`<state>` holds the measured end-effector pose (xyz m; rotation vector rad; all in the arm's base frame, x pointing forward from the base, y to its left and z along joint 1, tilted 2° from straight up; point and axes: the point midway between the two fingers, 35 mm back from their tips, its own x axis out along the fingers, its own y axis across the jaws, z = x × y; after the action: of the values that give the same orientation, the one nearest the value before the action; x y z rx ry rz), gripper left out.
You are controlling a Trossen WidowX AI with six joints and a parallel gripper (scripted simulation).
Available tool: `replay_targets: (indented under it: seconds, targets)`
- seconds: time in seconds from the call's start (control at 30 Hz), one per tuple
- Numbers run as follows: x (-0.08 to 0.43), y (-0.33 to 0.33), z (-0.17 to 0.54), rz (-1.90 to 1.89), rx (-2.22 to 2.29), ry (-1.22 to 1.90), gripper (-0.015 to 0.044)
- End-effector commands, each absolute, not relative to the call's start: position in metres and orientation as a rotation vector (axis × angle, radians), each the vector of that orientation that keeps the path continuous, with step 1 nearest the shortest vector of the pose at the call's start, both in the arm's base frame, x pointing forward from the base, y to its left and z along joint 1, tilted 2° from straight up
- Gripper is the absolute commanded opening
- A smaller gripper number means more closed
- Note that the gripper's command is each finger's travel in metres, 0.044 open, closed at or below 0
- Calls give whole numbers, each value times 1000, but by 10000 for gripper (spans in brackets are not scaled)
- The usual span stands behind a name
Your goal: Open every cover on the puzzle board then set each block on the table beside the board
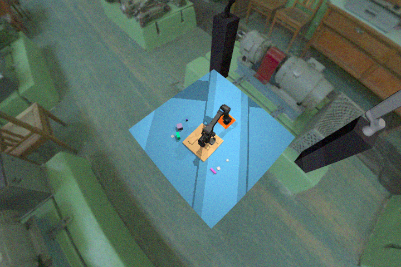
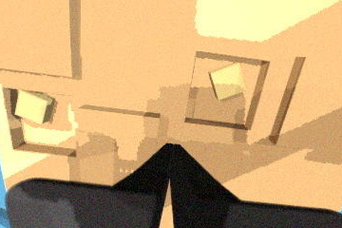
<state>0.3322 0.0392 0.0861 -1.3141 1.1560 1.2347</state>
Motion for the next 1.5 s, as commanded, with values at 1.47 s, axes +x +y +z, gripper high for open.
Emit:
replay_targets:
  seconds: [1.47]
  targets:
    - [304, 41, 61, 1241, -1316, 1164, 0]
